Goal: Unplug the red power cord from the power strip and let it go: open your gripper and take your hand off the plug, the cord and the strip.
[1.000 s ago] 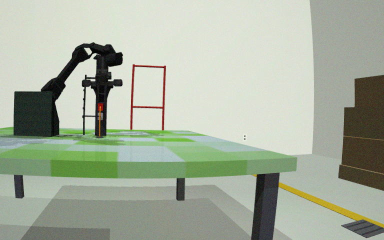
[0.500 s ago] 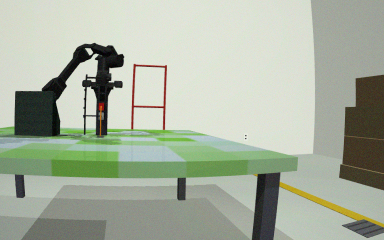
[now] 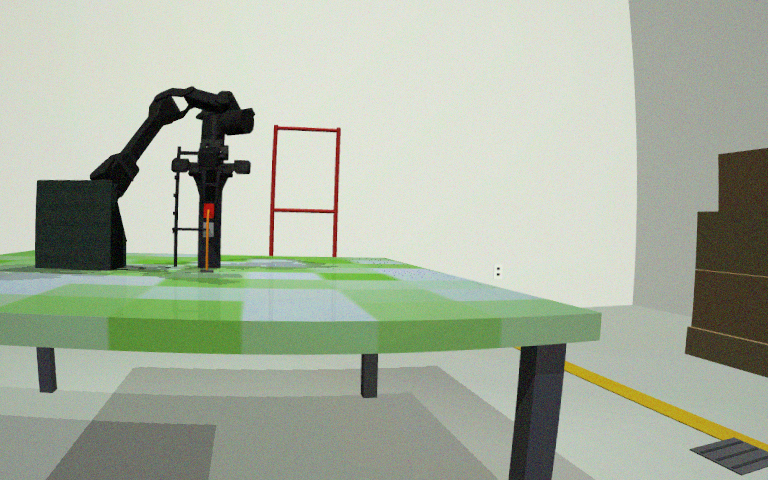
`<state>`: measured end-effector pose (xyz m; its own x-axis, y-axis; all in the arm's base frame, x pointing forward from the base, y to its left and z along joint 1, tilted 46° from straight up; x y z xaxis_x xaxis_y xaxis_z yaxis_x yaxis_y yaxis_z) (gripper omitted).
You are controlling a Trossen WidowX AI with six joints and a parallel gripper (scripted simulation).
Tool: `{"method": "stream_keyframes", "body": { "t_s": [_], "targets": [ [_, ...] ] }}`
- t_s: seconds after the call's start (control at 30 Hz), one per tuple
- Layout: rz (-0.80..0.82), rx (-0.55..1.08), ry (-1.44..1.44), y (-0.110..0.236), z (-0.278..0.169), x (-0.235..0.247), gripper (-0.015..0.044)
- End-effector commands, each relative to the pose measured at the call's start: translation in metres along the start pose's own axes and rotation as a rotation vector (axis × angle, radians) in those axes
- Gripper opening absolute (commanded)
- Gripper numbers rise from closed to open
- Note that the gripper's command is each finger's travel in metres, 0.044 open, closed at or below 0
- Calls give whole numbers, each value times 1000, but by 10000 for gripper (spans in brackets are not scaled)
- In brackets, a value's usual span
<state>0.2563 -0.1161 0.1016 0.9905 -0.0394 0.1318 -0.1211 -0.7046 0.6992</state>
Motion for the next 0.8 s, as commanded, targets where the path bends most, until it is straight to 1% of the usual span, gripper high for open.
{"method": "stream_keyframes", "body": {
  "t_s": [0.0,0.27,0.6,0.73,0.77],
  "targets": [
    [3,6,-6,0,-8,-1,160],
    [3,6,-6,-2,-12,-1,160],
    [3,7,-6,-12,-12,-1,160],
    [-1,2,-1,-10,-12,0,55],
    [-1,2,-1,-10,-12,0,48]
  ]
}}
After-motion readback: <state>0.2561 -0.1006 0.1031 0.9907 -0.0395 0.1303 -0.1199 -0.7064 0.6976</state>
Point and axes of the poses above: the point midway between the two fingers, 35 mm back from their tips, its own y axis back along the fingers, its own x axis across the jaws, z = x × y, the point moved 8 cm from there along y, back along the fingers, and after that the axes turned 4 degrees about y, right-handed, at the moved point
